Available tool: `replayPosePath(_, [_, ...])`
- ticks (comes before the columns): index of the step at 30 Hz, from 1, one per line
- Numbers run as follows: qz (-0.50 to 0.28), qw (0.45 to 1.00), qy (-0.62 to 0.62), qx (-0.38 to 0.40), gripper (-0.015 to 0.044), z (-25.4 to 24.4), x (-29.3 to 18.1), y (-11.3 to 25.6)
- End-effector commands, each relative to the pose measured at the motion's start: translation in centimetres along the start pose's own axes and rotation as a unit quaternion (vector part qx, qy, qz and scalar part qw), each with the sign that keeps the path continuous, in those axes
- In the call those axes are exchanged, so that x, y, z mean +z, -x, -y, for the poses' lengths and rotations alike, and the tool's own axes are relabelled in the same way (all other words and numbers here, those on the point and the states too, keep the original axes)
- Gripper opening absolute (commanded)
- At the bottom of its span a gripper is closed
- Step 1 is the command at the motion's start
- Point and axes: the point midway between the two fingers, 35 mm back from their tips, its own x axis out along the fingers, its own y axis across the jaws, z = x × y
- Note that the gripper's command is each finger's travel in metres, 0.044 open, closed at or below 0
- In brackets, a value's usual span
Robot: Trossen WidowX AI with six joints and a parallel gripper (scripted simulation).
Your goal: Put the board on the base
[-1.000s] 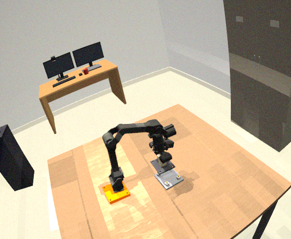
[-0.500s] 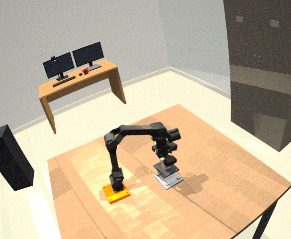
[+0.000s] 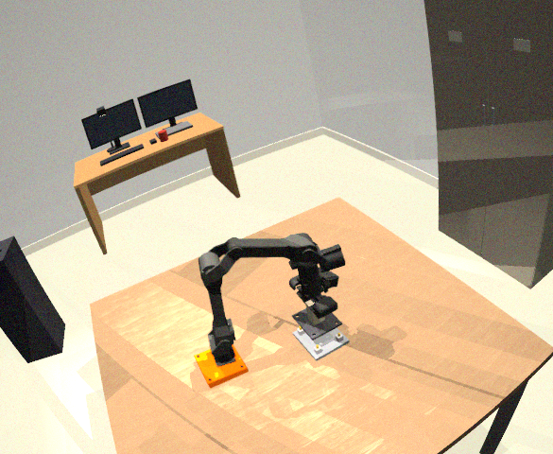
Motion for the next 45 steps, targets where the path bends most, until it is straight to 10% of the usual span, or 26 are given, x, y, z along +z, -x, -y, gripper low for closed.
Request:
replayPosePath(1, [-0.001,1.0,-0.002,0.0,0.0,0.0,0.0,-0.1])
replayPosePath(45, [0.002,1.0,0.006,-0.001,0.0,0.5,0.0,-3.0])
